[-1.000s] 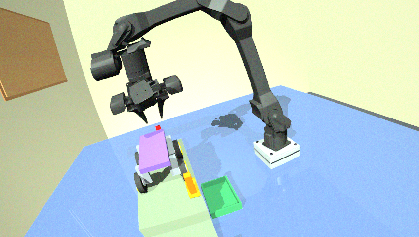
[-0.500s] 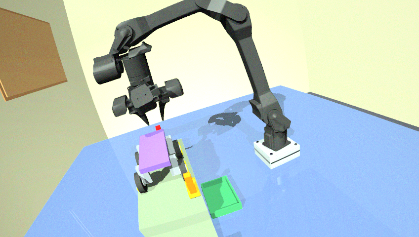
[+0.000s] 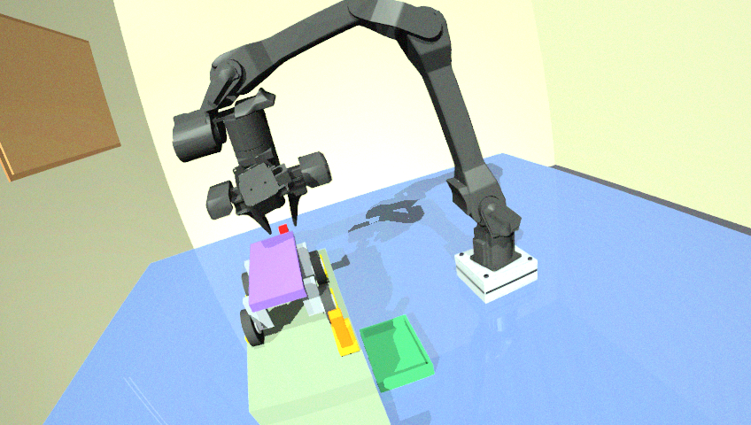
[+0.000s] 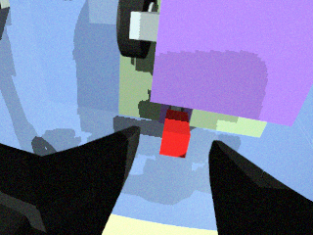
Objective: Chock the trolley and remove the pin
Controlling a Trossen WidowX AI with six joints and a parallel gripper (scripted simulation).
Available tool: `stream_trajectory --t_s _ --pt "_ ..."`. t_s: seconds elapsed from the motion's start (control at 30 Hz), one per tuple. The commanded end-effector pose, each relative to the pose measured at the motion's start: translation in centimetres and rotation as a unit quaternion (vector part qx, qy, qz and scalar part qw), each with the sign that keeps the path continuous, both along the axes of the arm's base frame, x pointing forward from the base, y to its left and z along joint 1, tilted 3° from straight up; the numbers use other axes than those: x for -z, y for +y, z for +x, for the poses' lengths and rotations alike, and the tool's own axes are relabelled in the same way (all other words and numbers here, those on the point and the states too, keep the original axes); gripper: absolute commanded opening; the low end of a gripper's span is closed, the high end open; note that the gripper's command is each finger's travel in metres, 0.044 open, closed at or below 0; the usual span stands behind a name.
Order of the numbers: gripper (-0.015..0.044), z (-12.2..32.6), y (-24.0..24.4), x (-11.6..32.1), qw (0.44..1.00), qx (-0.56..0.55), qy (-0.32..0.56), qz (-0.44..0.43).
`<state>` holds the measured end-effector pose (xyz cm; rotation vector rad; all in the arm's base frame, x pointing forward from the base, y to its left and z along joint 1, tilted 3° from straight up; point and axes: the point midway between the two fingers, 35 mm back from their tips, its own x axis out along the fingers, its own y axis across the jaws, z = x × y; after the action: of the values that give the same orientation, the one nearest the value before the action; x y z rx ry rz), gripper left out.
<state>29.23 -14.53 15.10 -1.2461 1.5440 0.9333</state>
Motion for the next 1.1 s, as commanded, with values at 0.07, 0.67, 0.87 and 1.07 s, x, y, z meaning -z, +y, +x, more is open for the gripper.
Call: stream_trajectory --t_s 0.07,0.67,0.87,1.07 --pt "0.0190 -0.1 -0.3 0.8 1.000 -0.002 0.002 -0.003" --pt "0.0190 -0.3 -1.1 3.3 1.000 -0.002 0.002 -0.003" --pt "0.0138 -0.3 -1.0 3.4 1.000 0.000 0.001 0.000" --pt "0.0039 -0.3 -1.0 3.4 1.000 0.000 0.001 0.000"
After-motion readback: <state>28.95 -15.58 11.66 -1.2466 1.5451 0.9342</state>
